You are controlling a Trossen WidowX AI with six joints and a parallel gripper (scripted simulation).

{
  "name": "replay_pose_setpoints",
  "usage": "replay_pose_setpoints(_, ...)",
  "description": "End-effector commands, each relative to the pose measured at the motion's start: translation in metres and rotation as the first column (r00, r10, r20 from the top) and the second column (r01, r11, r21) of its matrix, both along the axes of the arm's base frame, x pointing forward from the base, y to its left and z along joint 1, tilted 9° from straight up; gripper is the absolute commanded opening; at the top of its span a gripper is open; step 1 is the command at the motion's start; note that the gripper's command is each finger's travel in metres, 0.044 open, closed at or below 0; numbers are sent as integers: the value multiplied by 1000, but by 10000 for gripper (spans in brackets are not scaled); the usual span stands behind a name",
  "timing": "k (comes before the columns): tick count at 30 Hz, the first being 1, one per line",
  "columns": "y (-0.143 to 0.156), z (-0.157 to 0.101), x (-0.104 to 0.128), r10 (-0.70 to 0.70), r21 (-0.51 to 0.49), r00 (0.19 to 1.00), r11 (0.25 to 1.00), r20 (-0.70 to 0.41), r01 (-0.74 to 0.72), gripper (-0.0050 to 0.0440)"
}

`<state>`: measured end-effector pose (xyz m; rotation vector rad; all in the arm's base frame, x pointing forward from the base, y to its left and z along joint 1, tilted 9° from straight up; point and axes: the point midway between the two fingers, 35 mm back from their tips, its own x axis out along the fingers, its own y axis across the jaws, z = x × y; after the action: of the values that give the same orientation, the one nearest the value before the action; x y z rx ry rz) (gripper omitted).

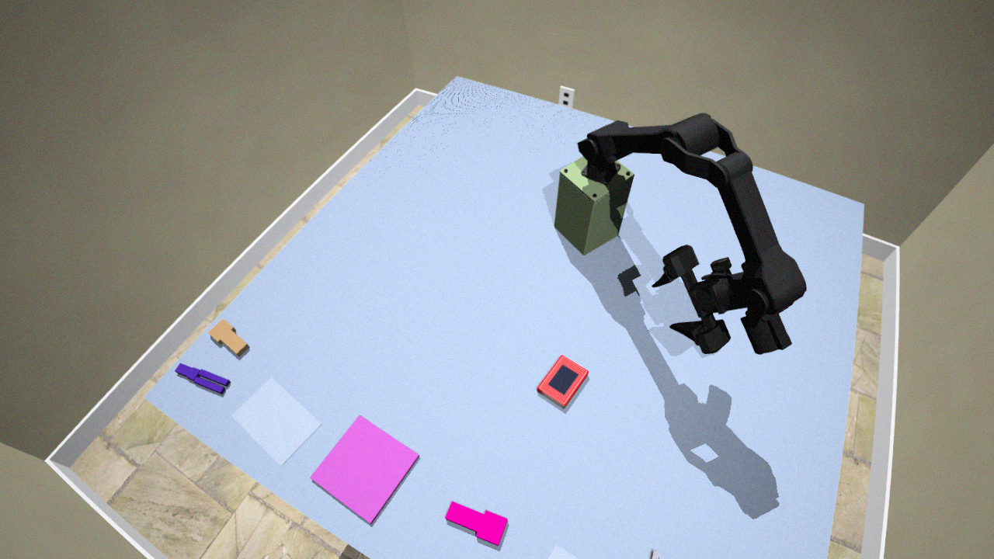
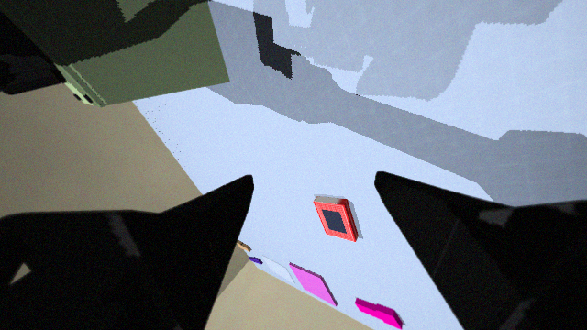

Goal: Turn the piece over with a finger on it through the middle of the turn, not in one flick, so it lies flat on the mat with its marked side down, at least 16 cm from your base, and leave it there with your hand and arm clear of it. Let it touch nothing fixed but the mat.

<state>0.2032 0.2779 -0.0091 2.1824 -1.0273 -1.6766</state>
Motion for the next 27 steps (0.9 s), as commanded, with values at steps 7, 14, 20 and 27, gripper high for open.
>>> replay_pose_setpoints(7,0,0,0,0,0,1000,1000,0,0,400)
replay_pose_setpoints(14,0,0,0,0,0,1000,1000,0,0,400)
replay_pose_setpoints(20,-2,-4,14,-169,52,983,985,67,165,440)
replay_pose_setpoints(27,-10,-14,48,-545,186,818,836,184,516,440)
